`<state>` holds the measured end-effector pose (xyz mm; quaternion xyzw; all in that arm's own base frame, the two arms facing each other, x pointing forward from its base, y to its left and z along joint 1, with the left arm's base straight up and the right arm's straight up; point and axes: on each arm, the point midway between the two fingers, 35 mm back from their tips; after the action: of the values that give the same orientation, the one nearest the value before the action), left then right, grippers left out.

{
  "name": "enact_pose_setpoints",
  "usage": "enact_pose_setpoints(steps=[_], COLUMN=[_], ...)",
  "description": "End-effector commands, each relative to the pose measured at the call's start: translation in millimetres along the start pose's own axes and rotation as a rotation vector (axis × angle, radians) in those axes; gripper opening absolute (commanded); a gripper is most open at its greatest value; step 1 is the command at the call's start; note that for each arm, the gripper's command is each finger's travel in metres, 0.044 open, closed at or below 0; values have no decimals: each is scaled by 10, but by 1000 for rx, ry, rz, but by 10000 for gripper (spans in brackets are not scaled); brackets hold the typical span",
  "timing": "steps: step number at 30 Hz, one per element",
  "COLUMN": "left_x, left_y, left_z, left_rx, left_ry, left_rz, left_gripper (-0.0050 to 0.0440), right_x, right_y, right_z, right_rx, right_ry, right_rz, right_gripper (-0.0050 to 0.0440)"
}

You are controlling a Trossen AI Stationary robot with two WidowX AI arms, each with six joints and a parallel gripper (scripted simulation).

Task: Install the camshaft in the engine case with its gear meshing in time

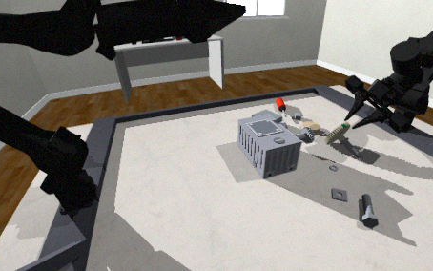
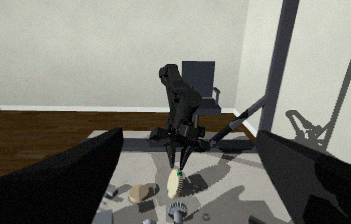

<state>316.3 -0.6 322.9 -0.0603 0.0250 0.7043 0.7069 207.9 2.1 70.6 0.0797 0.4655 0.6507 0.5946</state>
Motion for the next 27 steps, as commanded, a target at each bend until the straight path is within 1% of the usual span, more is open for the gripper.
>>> enact_pose_setpoints(steps=[1, 3, 4, 9, 11, 14, 15, 27], left_x=[3, 3, 3, 3, 3, 3, 3, 3], left_y=[28, 28, 28, 28, 28, 28, 28, 28], left_z=[80, 80, 80, 80, 80, 80, 80, 80], left_rx=[-24, -24, -24, -24, -24, -24, -24, -24], left_ry=[-4, -4, -4, -4, -4, -4, -4, -4], left_rz=[-1, -1, -1, -1, -1, -1, -1, -1], left_gripper=[400, 400, 400, 400, 400, 400, 400, 400], right_x=[-24, -24, -7, -12, -68, -61, -59, -62], right_y=[-38, -38, -110, -201, -116, -110, -113, -112], right_z=[54, 54, 26, 17, 129, 132, 129, 130], right_rx=[-12, -12, -8, -4, -28, -26, -28, -29], right_ry=[-2, -2, 1, -1, -8, -11, -5, -9], right_rz=[-4, -4, -1, -3, -12, -15, -11, -13], right_gripper=[125, 125, 125, 125, 125, 125, 0, -2])
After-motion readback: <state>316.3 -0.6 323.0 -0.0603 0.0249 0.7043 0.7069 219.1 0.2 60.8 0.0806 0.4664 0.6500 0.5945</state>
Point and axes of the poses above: on each arm, the point midway between the two fingers, 35 mm back from their tips, its own y axis back along the fingers, its own x axis across the jaws, z = x × y, and after that the axes turned 7 degrees about y, right-handed
